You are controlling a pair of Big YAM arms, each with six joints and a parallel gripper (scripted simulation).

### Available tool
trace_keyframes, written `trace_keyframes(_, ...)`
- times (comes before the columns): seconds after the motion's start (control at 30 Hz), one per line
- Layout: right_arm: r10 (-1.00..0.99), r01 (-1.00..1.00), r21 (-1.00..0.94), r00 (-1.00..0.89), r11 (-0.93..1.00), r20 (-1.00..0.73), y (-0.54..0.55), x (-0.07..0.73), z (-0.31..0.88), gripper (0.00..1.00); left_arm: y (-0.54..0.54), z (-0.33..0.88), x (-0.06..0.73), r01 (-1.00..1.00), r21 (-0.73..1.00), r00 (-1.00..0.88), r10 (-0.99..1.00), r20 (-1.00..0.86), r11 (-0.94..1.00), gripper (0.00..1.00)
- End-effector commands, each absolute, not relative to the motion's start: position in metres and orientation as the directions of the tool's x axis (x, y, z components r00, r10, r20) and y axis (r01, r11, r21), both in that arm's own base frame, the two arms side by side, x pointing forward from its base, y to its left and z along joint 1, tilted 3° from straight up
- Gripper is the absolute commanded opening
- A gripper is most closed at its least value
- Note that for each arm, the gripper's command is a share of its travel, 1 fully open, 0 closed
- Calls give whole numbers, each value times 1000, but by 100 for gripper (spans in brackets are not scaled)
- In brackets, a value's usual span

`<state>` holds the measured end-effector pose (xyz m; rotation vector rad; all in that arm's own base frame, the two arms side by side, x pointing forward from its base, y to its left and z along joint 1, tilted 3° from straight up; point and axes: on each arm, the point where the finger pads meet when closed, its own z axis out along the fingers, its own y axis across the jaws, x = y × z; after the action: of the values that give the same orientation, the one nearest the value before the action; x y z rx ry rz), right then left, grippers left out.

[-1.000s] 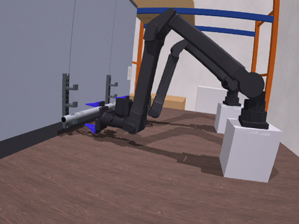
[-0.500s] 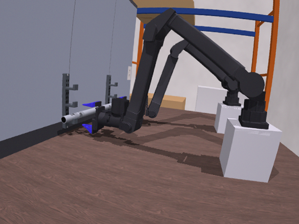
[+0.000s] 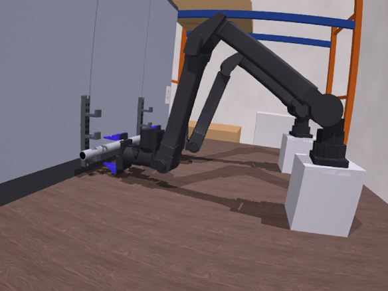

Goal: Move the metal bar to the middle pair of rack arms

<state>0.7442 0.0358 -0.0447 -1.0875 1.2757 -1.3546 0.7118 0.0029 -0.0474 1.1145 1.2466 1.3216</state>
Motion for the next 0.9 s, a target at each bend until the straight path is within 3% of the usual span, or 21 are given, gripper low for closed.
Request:
trace_keyframes(0.0, -986, 52, -999, -167, -8, -1, 27, 755, -54, 100, 8, -39, 728, -84, 996, -119, 993, -2, -8, 100)
trace_keyframes(0.87, -986, 51, -999, -167, -6, -2, 24, 773, -53, 100, 11, -37, 746, -86, 996, -119, 993, -4, -6, 100)
